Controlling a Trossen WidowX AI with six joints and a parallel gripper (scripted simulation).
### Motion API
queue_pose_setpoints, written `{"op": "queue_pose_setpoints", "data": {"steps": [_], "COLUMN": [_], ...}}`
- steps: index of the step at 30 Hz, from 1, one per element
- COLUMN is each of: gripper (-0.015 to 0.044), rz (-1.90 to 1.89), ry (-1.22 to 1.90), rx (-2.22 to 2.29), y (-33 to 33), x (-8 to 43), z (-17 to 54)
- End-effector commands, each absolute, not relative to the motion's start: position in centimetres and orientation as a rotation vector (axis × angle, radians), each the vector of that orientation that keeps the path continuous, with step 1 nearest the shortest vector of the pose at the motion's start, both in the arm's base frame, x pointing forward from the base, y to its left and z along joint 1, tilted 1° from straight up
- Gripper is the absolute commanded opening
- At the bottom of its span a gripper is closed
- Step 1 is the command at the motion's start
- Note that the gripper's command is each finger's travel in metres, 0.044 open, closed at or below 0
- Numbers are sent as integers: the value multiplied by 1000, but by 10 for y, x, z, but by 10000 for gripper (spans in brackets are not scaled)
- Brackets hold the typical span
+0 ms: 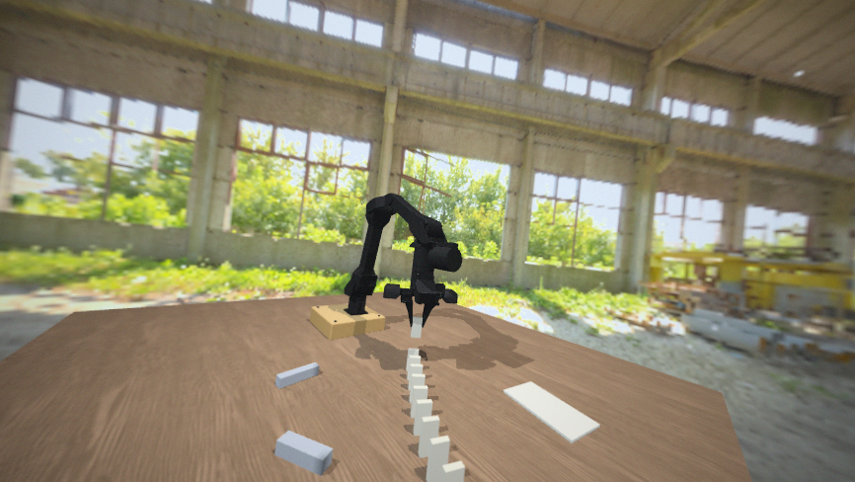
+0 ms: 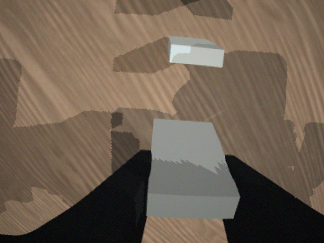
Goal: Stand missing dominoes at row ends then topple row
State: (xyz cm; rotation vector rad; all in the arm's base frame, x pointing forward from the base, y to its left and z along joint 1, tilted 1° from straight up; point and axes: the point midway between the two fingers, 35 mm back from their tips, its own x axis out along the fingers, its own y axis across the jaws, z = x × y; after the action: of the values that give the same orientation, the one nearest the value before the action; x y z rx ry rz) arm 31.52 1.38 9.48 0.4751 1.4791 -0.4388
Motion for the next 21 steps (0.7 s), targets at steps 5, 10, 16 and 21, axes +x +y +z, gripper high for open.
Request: {"op": "queue_pose_setpoints", "data": {"steps": [5,10,16,21], "gripper": [107,107,107,107], "rz": [-439,-439,-439,-439], "ry": [1483,1483,1483,1483], "rx": [480,480,480,480], "y": [15,15,15,15], "x": [313,310,309,309], "z": [56,33,30,30]}}
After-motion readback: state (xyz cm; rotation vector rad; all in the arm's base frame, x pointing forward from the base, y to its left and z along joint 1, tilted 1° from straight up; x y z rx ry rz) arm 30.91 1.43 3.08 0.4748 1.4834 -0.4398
